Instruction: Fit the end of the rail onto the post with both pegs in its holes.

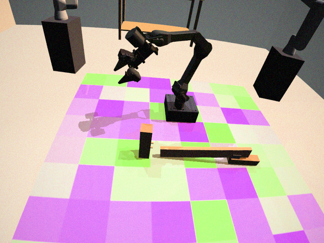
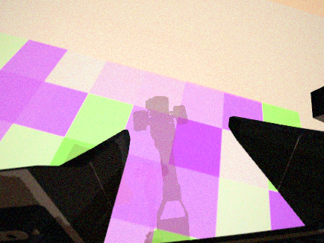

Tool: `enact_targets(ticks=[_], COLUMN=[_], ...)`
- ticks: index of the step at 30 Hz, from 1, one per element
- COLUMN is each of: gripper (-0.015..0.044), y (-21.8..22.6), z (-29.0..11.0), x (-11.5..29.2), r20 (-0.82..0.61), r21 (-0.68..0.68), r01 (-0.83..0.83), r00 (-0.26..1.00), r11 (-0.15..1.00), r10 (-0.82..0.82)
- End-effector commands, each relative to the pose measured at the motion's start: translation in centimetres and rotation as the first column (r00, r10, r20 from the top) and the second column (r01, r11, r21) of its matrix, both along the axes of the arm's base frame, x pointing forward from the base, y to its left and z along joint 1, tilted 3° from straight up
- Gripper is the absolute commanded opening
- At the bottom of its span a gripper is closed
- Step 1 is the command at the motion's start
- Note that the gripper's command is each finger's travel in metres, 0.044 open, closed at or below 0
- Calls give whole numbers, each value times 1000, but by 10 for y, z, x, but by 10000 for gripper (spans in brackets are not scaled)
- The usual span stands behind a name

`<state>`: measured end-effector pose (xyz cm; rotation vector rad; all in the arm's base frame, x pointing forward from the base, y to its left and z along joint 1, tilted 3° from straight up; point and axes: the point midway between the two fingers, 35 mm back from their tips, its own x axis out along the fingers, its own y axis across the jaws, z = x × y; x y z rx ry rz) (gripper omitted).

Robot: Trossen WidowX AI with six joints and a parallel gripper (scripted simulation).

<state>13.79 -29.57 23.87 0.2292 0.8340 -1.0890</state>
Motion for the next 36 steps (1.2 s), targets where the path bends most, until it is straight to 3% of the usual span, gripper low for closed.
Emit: enact_targets(ticks=[1,6,11,16,19,25,29,31,36], gripper=[440,440,440,440,440,440,440,440,440], y=[19,62,122,166,197,253,299,310,310], z=[-16,-41,-68,-89,-111,-155,-193,-203,-204], x=[50,115,168,192,199,198,181,174,170], r20=[-73,-160,-226,-274,-324,-343,-239,-189,-183], r21=[40,110,187,256,340,531,681,709,712], r01=[-234,-532,-767,-875,-915,-827,-536,-419,-403], r00=[969,824,575,343,102,-409,-807,-888,-897], r11=[971,839,614,412,216,-185,-499,-568,-575], r10=[237,544,787,899,941,846,540,419,403])
